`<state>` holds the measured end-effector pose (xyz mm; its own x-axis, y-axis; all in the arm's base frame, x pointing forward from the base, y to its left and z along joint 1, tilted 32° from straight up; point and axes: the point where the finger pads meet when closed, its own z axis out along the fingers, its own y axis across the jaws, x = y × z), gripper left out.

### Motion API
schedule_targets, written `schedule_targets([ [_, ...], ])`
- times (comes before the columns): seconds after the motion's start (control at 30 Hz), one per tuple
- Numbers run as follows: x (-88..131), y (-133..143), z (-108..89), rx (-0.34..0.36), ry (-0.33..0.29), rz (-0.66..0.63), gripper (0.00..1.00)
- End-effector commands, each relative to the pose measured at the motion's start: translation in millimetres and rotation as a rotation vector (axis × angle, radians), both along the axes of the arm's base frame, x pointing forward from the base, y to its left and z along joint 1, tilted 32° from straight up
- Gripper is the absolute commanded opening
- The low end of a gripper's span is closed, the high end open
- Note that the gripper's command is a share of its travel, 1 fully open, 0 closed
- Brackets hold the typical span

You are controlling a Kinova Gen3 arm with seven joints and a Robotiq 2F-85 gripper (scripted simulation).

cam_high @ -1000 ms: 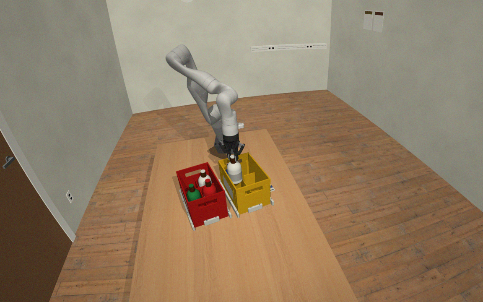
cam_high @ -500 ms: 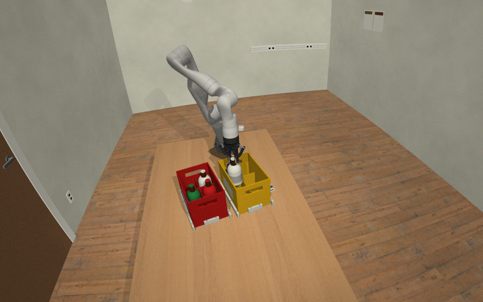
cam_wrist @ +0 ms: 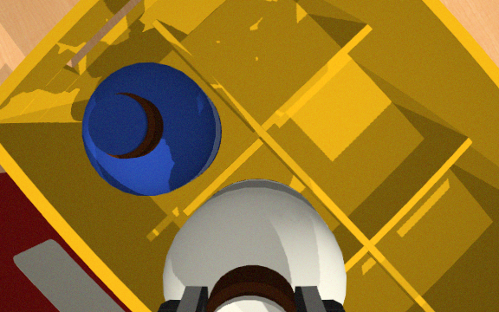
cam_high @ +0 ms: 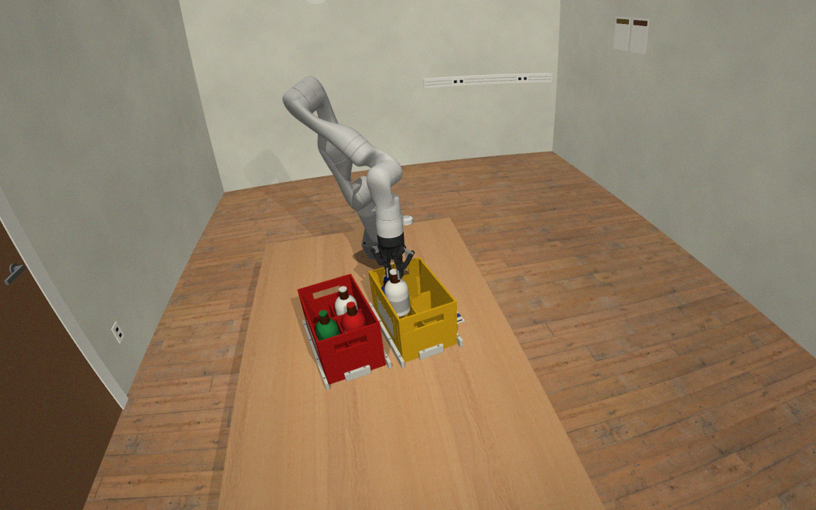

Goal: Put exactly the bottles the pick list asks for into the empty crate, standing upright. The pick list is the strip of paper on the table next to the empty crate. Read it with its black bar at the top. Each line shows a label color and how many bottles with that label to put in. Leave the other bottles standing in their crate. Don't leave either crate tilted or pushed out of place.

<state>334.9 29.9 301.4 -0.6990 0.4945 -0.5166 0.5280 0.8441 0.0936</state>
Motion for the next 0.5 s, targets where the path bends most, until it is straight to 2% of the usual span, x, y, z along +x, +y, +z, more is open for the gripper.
schedule_targets([
  [0.0, 1.4, -0.2, -1.6, 0.001, -0.001, 0.000, 0.10],
  [0.47, 7.2, -2.7, -11.8, 0.001, -0.001, 0.000, 0.10],
])
